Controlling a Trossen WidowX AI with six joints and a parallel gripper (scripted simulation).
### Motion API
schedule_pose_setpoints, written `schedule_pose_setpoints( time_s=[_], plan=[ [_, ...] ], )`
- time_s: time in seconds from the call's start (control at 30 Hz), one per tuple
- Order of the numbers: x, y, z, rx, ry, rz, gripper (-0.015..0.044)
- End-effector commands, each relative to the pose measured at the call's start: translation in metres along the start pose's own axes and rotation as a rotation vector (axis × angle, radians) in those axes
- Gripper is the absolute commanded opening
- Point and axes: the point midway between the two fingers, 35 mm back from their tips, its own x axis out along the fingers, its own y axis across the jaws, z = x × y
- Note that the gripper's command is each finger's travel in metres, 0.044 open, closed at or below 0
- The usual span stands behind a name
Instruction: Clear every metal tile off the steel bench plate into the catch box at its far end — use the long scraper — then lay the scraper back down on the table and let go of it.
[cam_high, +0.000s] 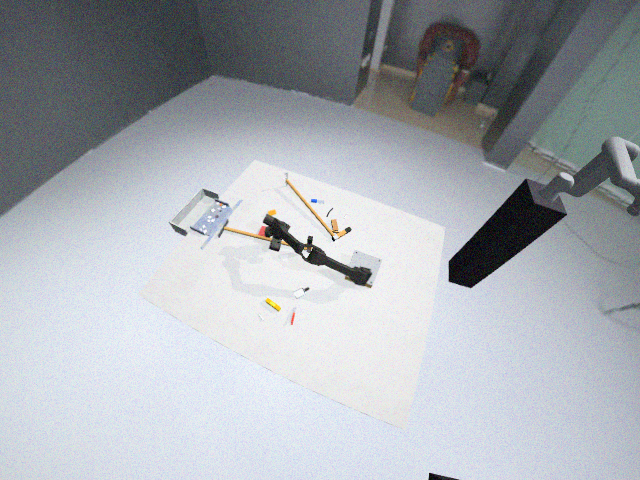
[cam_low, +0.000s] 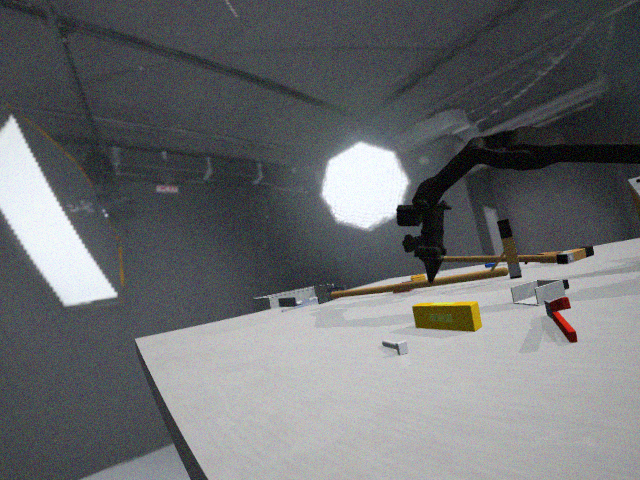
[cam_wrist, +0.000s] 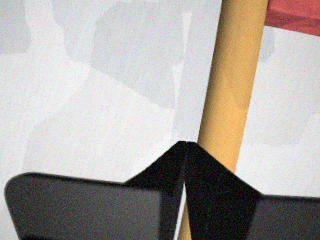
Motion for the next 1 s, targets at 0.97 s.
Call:
schedule_pose_setpoints(
  time_s=[0.97],
  plan=[
    [-0.0215, -0.0017, 0.0079, -0.019, -0.026, -0.013, 0.0]
  ],
)
